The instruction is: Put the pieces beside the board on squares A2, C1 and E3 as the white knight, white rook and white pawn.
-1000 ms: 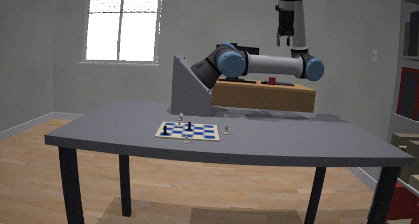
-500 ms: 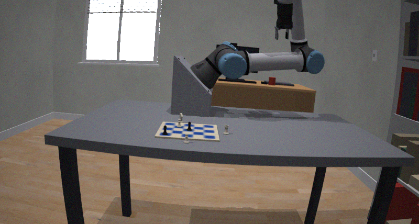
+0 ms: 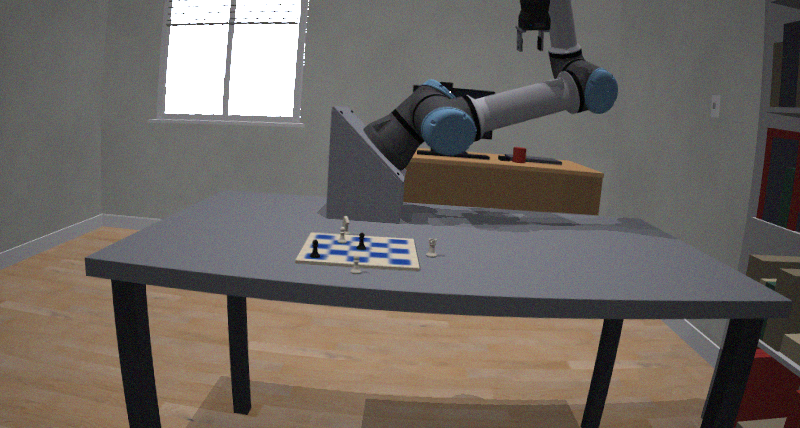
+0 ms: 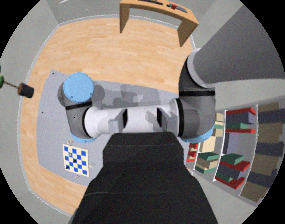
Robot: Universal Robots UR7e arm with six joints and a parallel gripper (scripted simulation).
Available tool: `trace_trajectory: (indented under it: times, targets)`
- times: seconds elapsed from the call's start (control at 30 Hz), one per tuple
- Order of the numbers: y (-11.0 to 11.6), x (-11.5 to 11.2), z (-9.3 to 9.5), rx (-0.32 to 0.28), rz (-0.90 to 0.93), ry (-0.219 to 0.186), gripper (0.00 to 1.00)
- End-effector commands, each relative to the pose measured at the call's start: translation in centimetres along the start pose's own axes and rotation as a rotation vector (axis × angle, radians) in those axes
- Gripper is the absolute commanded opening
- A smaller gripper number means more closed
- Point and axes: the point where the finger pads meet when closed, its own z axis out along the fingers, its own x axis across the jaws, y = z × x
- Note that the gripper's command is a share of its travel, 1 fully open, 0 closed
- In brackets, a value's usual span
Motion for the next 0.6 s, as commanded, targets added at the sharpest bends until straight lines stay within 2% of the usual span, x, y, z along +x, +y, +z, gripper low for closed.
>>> trace_trajectory:
  times: [0.0,0.03,0.17,0.43,0.57]
  targets:
    - [0.6,-1.7,-4.0,0.022,0.023,0.0,1.0]
    - [0.6,-1.7,-4.0,0.022,0.023,0.0,1.0]
    - [1.6,-3.7,-7.0,0.042,0.04,0.004,1.0]
    - [5.2,-9.0,-12.7,0.087,0.078,0.012,1.0]
    - [6.4,-10.5,-14.0,0.1,0.089,0.014,1.0]
